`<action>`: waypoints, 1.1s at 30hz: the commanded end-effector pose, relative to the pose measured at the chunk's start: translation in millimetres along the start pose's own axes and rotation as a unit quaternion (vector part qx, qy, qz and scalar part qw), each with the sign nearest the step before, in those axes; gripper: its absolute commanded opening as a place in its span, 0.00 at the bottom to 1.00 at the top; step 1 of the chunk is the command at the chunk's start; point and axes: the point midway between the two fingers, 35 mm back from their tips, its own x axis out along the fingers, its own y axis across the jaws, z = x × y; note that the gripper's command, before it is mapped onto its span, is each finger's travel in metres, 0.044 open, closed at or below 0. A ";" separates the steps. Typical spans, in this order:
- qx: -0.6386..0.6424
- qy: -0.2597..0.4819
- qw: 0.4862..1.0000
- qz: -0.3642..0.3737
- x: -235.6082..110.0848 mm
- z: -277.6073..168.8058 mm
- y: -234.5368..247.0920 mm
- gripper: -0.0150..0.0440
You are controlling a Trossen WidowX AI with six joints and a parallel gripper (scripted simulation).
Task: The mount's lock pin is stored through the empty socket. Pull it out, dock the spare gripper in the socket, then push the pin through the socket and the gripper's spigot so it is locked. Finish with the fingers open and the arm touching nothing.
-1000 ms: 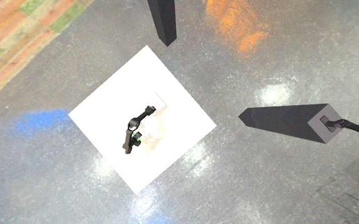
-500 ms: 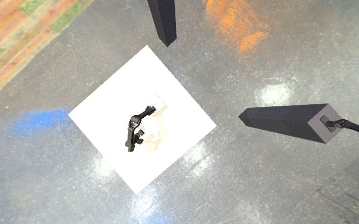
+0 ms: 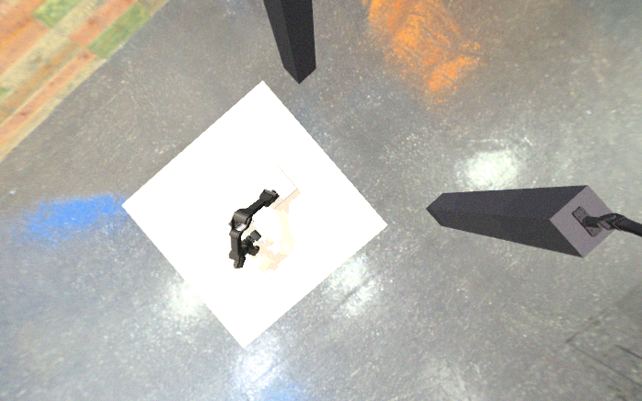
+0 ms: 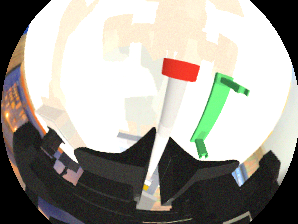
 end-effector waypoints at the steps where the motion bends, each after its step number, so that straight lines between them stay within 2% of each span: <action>1: 0.002 -0.003 1.000 -0.002 1.2 -0.5 -0.2 0.25; 33: 0.001 -0.003 1.000 0.001 3.4 -22.6 -2.0 0.25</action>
